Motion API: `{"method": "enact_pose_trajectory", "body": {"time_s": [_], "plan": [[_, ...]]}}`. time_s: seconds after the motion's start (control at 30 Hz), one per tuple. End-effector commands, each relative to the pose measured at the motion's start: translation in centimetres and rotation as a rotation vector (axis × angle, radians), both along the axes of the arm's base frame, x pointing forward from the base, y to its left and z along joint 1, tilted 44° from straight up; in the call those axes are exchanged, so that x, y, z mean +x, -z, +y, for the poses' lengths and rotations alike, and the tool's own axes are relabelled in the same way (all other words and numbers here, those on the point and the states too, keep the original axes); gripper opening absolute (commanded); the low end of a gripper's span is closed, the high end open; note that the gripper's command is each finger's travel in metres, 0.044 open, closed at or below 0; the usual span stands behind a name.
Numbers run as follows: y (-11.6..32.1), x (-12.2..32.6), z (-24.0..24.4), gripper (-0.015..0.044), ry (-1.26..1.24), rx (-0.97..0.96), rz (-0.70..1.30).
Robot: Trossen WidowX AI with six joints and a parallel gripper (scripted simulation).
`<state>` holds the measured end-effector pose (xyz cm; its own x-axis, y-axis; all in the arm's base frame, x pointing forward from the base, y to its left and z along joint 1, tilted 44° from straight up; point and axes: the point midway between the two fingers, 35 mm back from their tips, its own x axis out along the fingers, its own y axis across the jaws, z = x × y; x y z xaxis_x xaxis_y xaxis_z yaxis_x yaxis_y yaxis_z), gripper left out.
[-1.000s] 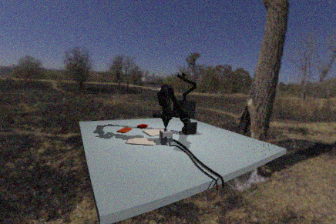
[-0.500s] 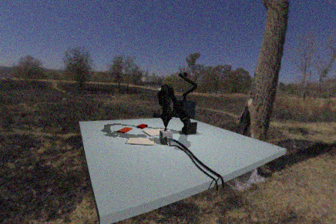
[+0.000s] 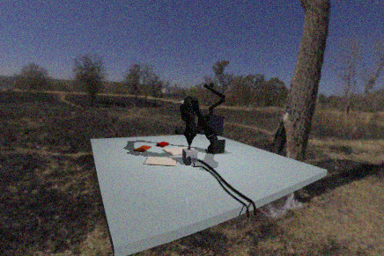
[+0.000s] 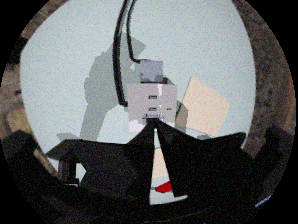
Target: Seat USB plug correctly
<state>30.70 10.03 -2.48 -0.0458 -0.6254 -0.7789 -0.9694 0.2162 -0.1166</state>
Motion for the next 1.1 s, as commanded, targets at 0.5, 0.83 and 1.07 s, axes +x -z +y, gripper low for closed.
{"method": "enact_pose_trajectory", "body": {"time_s": [0.5, 0.83, 1.07], "plan": [[0.0, 0.0, 0.0, 0.0095, 0.0, 0.0, 0.0], [-0.29, 0.04, 0.26, 0.0095, 0.0, 0.0, 0.0], [-0.8, 0.09, 0.75, 0.0095, 0.0, 0.0, 0.0]]}}
